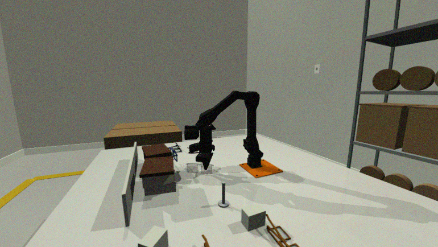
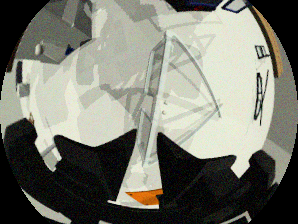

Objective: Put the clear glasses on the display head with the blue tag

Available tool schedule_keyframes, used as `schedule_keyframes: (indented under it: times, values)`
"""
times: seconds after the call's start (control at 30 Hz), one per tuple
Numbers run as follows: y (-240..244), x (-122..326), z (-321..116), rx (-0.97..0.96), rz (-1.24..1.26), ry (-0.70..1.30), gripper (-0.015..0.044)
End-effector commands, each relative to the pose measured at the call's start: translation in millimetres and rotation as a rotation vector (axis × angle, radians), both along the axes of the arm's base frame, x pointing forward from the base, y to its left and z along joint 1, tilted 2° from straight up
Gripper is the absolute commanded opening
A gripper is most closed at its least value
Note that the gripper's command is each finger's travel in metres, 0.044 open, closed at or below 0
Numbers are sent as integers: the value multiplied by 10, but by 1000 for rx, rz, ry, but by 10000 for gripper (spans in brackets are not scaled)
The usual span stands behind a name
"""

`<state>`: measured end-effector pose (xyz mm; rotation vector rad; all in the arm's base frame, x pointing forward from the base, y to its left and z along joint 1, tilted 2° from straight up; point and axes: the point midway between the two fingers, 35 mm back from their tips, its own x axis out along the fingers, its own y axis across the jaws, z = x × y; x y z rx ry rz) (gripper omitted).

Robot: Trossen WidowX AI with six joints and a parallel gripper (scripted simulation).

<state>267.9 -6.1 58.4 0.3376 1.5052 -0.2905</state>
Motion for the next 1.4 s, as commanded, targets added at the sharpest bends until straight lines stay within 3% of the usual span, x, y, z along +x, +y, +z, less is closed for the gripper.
schedule_keyframes:
  times: [0.0,0.2,0.8,1.1,1.37]
  values:
    - [7,-7,-30,5,-6,4,120]
    - [-23,-20,-32,5,-6,4,120]
    - [-13,-13,-24,0,-5,5,0]
    - [-15,-6,25,0,-5,5,0]
    - [-28,22,405,2,-6,4,0]
